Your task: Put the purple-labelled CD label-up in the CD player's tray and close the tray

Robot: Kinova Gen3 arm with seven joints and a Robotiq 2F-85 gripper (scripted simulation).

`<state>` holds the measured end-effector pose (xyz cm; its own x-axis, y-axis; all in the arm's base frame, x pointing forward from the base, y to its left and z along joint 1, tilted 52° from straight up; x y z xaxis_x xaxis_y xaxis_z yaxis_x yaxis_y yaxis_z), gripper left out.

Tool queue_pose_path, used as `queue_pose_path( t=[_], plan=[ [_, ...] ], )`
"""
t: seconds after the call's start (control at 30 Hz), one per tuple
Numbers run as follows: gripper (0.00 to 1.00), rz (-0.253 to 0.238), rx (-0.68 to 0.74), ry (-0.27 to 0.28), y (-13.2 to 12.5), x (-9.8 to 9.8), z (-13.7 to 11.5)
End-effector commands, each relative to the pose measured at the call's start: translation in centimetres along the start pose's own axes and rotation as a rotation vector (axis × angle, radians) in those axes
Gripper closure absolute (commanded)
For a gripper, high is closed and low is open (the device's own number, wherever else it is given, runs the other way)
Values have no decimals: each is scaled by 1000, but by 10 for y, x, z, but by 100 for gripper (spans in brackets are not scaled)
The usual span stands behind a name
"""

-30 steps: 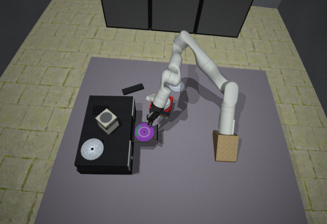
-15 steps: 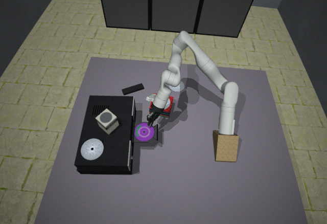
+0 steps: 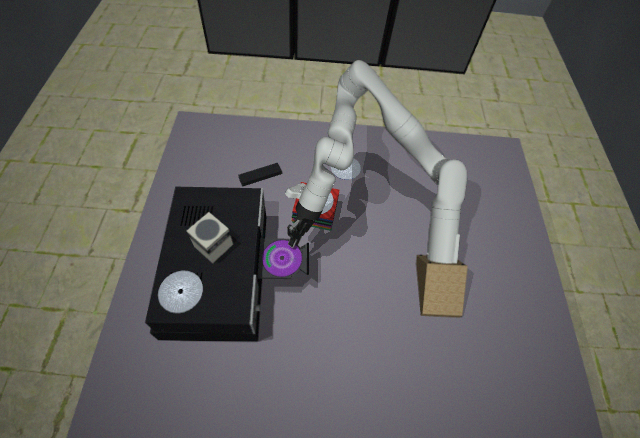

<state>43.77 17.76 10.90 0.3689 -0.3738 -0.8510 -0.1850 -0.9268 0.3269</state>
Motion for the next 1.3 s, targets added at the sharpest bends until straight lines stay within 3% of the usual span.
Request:
queue_pose_path(
  t=[0.0, 0.57, 0.73, 1.0, 1.27],
  plan=[
    [76, 5, -10, -3, 0, 0, 1],
    [76, 5, -10, -3, 0, -2, 1],
    [76, 5, -9, -3, -1, -8, 1],
    [76, 4, -8, -2, -1, -33, 0],
    [76, 3, -6, -1, -3, -39, -1]
  ],
)
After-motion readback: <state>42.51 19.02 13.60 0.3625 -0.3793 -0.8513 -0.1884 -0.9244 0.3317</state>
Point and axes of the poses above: the point where the finger pads meet when closed, its own x axis out along the fingers, its own y axis across the jaws, z = x × y, the point moved 7 cm from there along -x, back along the fingers, and after that the axes turned 12 degrees about -x, right-handed, at the moved point
